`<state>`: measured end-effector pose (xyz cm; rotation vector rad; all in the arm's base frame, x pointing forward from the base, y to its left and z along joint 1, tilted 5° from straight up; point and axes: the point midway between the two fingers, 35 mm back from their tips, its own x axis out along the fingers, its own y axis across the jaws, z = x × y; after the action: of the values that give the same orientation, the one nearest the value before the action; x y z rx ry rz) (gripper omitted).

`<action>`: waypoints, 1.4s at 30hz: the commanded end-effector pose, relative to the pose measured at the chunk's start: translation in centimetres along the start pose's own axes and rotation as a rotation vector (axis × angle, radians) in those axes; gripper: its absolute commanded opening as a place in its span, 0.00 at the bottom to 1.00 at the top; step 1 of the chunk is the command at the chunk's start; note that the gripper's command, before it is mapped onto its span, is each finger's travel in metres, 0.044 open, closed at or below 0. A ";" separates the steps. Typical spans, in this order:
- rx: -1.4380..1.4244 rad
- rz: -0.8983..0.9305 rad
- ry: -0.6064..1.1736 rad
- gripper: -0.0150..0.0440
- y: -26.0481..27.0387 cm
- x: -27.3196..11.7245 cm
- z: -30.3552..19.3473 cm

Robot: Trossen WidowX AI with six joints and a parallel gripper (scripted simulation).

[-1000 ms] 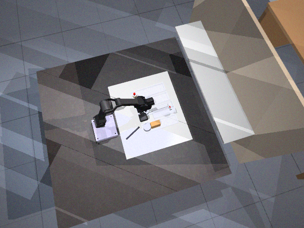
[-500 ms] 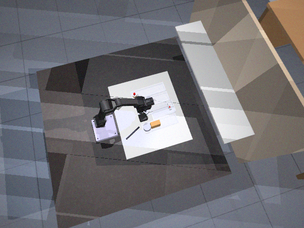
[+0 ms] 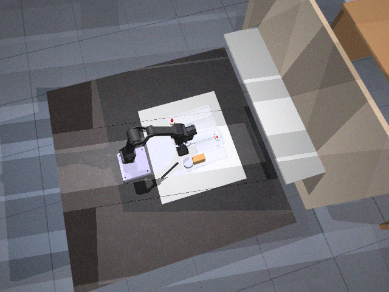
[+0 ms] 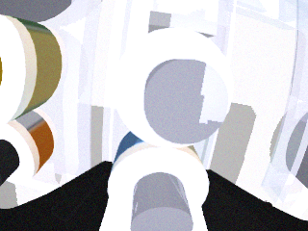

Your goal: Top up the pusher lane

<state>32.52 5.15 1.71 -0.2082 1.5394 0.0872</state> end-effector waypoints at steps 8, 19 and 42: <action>-0.003 -0.001 0.001 0.30 0.0 0.0 -0.1; -0.003 -0.001 0.001 0.77 0.0 0.0 0.0; -0.004 -0.001 0.004 0.77 0.0 -2.3 -3.2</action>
<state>30.47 4.95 4.07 -0.2126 1.5349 0.0923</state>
